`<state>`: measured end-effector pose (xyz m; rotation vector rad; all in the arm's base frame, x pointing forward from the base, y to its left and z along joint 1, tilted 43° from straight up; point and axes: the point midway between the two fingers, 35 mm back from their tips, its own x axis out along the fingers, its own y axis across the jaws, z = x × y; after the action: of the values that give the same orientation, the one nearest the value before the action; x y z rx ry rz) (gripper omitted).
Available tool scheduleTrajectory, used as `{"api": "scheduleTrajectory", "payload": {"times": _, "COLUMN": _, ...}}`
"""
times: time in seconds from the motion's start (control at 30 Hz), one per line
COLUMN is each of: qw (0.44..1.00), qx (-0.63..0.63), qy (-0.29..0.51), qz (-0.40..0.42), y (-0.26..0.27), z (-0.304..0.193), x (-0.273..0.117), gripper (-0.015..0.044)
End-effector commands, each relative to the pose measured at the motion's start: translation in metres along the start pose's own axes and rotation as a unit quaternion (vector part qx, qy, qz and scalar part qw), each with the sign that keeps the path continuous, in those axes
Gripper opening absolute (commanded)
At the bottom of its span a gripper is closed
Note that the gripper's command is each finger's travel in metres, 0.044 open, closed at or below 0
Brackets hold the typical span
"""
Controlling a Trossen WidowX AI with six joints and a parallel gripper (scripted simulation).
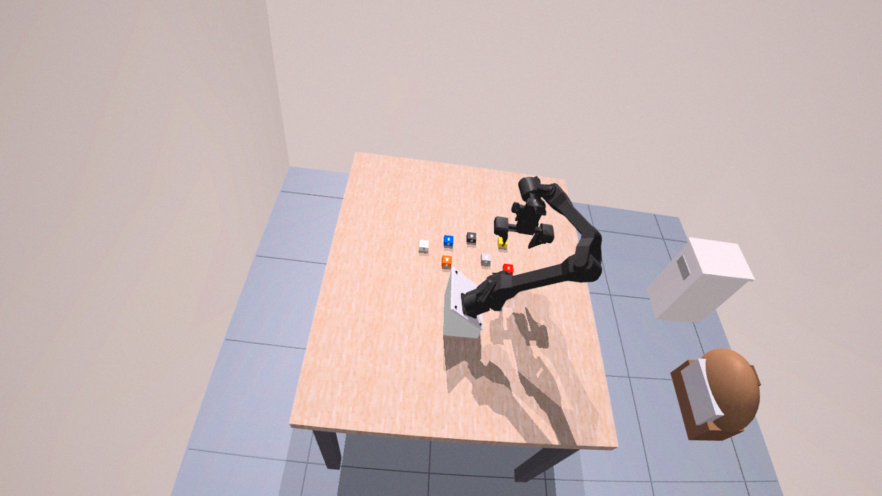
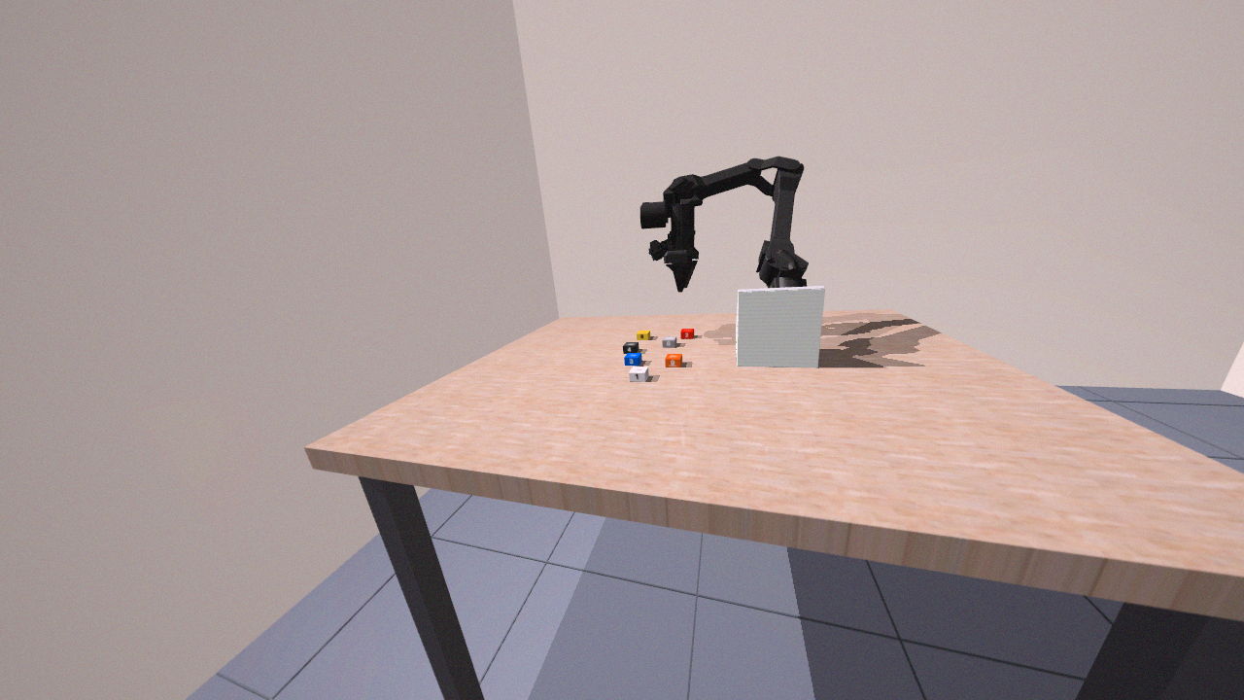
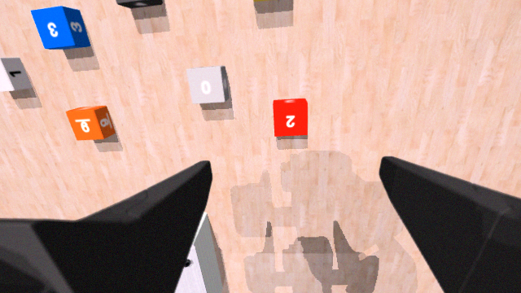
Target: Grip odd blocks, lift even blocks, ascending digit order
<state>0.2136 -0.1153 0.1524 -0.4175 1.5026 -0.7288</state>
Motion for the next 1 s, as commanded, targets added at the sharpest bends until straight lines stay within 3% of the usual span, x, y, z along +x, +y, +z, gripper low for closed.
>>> {"api": "scheduleTrajectory", "payload": {"times": 0.0, "qw": 1.000, "qx": -0.012, "qy": 0.015, "qz": -0.011, "y": -0.003, "z": -0.004, "x": 0.004, "gripper": 0.0400}}
{"api": "scheduleTrajectory", "payload": {"times": 0.67, "qw": 1.000, "qx": -0.013, "qy": 0.015, "qz": -0.011, "y": -0.002, "z": -0.004, "x": 0.004, "gripper": 0.0400}}
{"api": "scheduleTrajectory", "payload": {"times": 0.97, "qw": 1.000, "qx": -0.015, "qy": 0.016, "qz": -0.005, "y": 0.072, "z": 0.030, "x": 0.006, "gripper": 0.0400}}
